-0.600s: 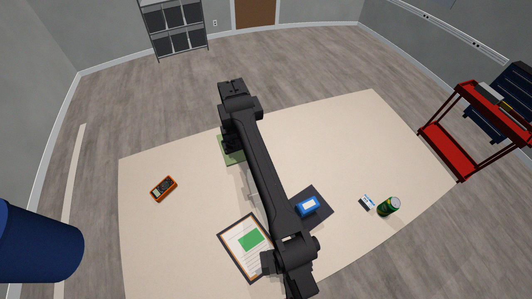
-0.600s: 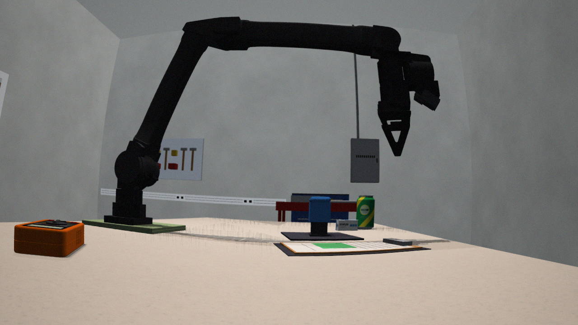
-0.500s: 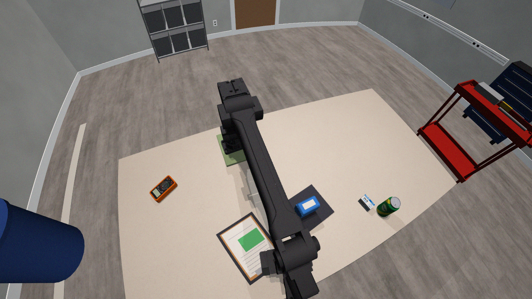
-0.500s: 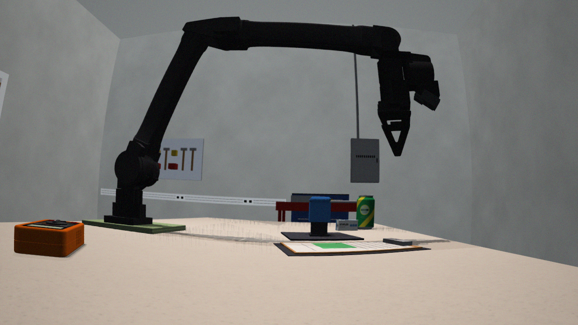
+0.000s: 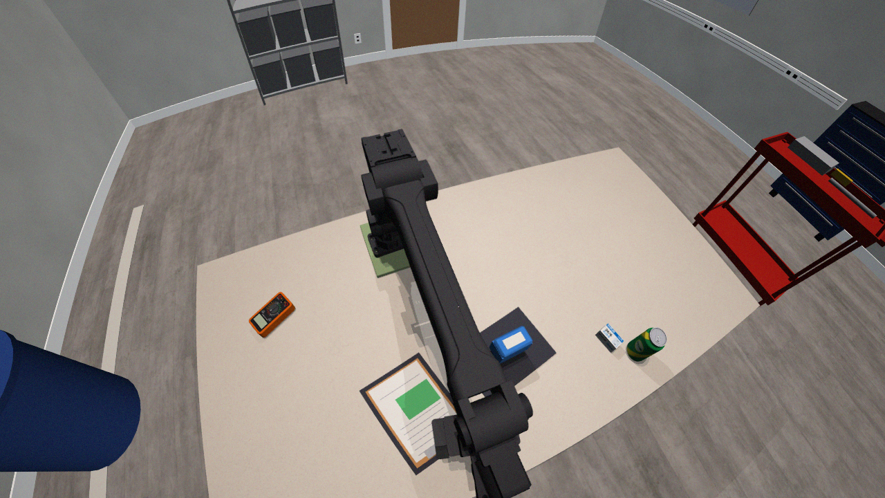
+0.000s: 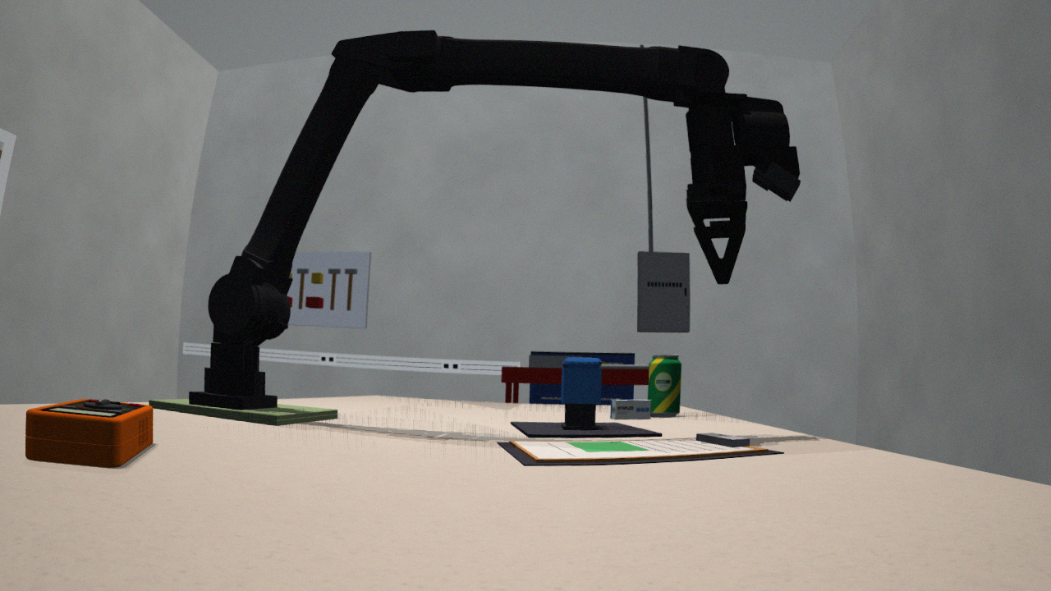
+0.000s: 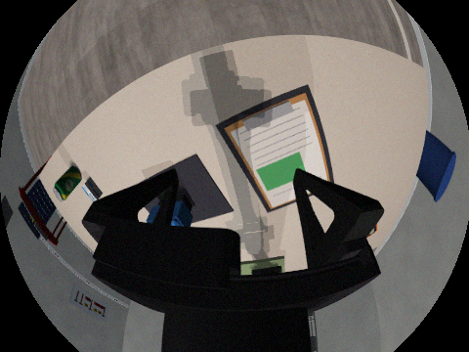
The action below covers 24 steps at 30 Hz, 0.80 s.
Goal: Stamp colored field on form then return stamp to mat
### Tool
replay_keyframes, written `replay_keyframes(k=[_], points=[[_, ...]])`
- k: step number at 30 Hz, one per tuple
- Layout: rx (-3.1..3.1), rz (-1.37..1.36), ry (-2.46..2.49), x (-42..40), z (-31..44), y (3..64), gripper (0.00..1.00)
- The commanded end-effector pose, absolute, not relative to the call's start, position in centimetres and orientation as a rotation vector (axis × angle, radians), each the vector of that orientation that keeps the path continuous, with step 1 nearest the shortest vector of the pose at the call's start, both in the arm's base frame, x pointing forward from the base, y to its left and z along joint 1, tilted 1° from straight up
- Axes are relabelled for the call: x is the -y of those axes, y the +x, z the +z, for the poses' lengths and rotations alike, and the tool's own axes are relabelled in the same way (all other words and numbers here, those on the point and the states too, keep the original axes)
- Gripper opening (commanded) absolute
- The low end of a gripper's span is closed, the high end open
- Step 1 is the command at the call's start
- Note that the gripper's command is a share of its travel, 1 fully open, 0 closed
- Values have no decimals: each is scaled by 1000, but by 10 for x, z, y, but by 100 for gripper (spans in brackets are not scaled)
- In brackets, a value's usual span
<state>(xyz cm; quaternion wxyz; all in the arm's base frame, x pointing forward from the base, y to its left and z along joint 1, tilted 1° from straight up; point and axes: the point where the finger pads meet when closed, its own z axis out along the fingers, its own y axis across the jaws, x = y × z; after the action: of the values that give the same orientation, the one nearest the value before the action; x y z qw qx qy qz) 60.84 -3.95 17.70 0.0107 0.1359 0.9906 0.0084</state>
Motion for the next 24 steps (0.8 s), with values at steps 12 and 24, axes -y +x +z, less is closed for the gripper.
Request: replay_keyframes(k=[12,24], points=[[-3066,16,-312,-26,191,583,100],[-2885,0,-1118,-88,183,540,100]])
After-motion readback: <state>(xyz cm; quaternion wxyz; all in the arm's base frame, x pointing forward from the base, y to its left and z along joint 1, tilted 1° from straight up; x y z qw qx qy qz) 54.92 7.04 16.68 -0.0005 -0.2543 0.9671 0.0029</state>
